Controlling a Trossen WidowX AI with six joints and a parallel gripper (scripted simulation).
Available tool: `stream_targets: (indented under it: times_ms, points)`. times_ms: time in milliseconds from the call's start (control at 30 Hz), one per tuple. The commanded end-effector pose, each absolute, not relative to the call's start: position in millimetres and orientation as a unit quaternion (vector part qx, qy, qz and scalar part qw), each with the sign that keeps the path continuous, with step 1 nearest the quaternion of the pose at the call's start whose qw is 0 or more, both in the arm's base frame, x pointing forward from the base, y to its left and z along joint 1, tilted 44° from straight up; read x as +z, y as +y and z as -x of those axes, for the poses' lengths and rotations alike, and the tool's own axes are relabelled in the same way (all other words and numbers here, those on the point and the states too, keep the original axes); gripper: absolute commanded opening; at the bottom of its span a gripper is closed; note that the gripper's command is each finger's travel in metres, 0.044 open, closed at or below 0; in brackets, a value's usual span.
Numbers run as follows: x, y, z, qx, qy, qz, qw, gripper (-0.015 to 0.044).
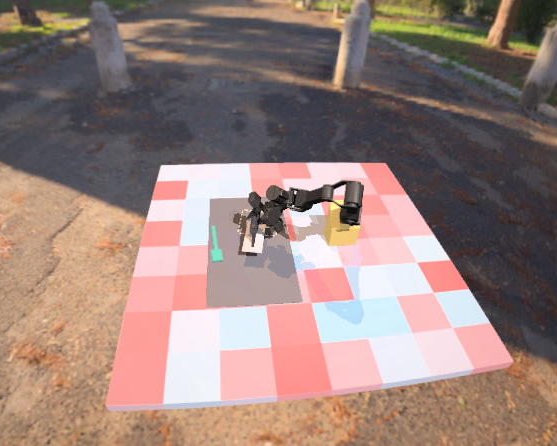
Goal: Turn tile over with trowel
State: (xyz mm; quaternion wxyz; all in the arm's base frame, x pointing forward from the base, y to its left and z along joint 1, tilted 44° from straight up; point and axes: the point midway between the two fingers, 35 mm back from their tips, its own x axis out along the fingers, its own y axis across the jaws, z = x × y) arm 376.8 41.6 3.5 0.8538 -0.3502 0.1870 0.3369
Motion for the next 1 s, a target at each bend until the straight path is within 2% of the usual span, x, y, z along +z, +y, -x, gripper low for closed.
stream_targets:
  times_ms: [0,967]
  points:
    - [0.3,38.2,-376.2,0.336,0.185,0.351,0.854,0.0]
    - [-34.3,35.8,-373.7,0.336,0.186,0.351,0.854,0.0]
